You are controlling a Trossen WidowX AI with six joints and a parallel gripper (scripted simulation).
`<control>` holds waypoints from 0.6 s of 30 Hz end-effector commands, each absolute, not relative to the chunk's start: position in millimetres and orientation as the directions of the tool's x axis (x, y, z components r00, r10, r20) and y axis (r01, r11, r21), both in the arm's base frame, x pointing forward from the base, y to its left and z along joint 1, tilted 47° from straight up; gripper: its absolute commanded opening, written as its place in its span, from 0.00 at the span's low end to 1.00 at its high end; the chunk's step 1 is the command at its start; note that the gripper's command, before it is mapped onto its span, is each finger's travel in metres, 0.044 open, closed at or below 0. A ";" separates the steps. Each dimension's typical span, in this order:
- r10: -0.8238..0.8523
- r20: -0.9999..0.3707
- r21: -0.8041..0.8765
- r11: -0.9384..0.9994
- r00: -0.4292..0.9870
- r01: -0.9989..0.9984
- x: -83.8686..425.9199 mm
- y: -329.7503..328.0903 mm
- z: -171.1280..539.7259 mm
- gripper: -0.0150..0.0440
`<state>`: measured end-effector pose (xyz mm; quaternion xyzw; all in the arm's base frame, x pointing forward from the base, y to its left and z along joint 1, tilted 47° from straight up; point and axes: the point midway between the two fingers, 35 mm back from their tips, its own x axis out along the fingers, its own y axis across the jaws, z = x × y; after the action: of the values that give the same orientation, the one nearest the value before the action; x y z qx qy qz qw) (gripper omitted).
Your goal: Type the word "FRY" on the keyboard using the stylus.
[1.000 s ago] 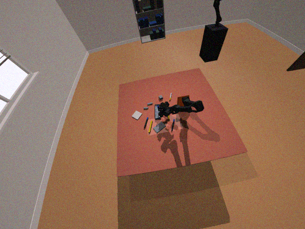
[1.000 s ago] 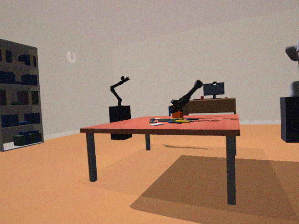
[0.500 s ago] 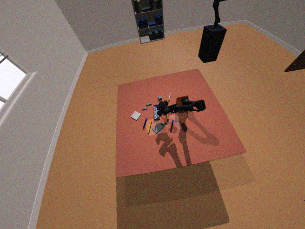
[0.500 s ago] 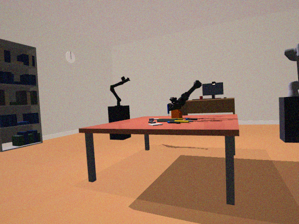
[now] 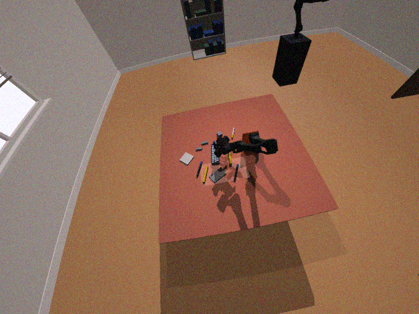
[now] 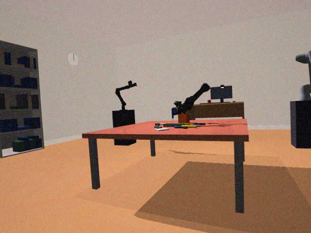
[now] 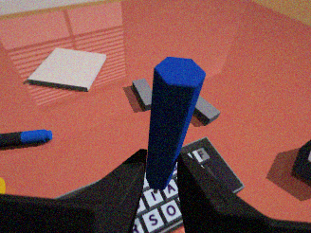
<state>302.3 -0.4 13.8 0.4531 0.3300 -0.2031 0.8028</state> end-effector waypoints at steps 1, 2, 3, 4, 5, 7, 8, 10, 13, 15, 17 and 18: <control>-0.026 -0.723 0.585 0.508 0.690 0.632 301.0 -9.9 0.9 0.25; -0.026 -0.723 0.585 0.508 0.690 0.632 301.4 -12.5 -1.7 0.25; -0.026 -0.723 0.586 0.508 0.691 0.632 301.7 -15.2 -4.3 0.25; -0.026 -0.722 0.586 0.508 0.691 0.632 301.8 -17.8 -6.9 0.25; -0.026 -0.722 0.586 0.508 0.691 0.631 302.0 -20.4 -9.5 0.25; -0.026 -0.721 0.587 0.508 0.692 0.630 301.9 -25.7 -14.5 0.25; -0.027 -0.720 0.587 0.509 0.693 0.630 301.8 -28.3 -17.0 0.25; -0.027 -0.719 0.588 0.509 0.694 0.629 301.3 -33.6 -21.9 0.25; -0.027 -0.717 0.590 0.510 0.697 0.626 300.1 -41.4 -29.2 0.25; -0.027 -0.716 0.591 0.510 0.698 0.625 299.4 -44.2 -31.8 0.25; -0.027 -0.715 0.591 0.510 0.698 0.625 299.3 -44.6 -32.8 0.25; -0.027 -0.715 0.591 0.510 0.698 0.625 299.4 -43.7 -33.6 0.25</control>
<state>302.0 -43.6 -28.8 0.4520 0.3273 -0.2046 0.8042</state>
